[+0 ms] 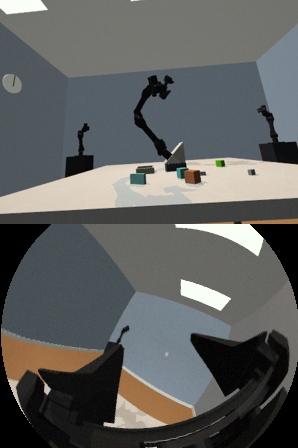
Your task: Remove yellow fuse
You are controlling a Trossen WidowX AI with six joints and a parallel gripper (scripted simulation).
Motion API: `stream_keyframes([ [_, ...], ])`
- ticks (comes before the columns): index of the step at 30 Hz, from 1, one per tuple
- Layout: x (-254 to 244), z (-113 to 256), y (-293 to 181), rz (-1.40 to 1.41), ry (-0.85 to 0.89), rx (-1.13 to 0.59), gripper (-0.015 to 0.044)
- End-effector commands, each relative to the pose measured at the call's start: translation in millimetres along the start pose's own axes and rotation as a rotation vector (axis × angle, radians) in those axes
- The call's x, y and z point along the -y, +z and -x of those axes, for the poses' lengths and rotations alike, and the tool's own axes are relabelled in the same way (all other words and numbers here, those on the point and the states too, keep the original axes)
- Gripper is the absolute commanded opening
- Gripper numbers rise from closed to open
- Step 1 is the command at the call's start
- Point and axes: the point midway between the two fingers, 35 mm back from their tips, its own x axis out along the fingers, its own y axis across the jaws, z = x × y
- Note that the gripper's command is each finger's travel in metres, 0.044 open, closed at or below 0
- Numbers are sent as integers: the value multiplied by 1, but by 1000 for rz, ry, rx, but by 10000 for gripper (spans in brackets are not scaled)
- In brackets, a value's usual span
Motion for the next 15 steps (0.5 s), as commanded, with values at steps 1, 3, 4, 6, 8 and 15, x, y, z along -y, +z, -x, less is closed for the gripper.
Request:
stream_keyframes([
  [1,1,0,-3,-11,-5,-8,374],
  [3,9,3,-24,-101,-48,-72,321],
  [4,14,6,-41,-168,-81,-119,295],
  [6,23,13,-75,-301,-149,-213,243],
  [8,28,22,-108,-432,-218,-305,190],
  [15,27,71,-221,-866,-480,-623,74],
])
